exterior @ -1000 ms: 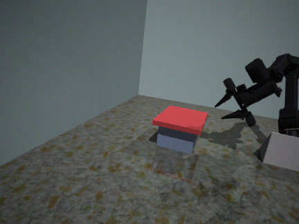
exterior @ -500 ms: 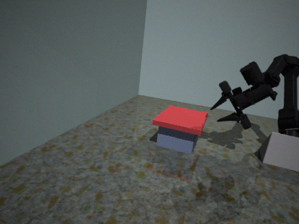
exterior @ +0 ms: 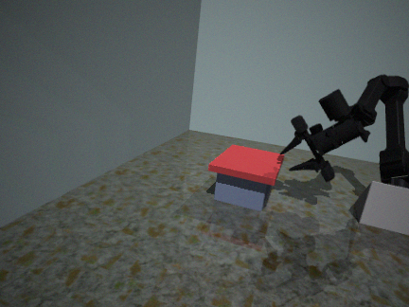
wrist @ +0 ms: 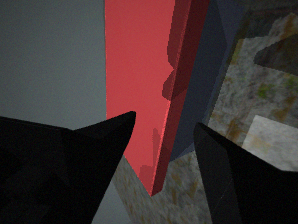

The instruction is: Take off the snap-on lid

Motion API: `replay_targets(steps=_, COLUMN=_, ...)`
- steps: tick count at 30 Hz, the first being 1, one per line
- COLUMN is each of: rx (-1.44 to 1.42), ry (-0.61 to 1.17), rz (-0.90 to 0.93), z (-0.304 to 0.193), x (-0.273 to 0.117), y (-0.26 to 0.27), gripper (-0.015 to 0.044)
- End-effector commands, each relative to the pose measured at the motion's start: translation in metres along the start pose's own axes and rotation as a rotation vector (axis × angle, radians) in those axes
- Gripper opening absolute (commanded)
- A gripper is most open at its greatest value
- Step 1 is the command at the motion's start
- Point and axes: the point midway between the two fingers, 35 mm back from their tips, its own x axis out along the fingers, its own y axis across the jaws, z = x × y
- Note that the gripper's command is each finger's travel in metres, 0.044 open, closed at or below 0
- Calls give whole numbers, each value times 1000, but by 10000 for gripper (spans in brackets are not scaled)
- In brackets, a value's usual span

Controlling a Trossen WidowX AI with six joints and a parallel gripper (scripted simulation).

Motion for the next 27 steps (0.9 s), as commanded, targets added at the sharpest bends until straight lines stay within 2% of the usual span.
replay_targets(steps=1, rx=-9, ry=2, rz=-5, z=-1, x=8, y=-3, gripper=235)
replay_targets(steps=18, rx=-11, ry=-6, rz=5, z=4, x=32, y=-4, gripper=235)
replay_targets(steps=21, rx=-11, ry=-6, rz=5, z=4, x=32, y=-4, gripper=156)
replay_targets(steps=27, rx=-11, ry=-6, rz=5, z=4, x=32, y=-4, gripper=116)
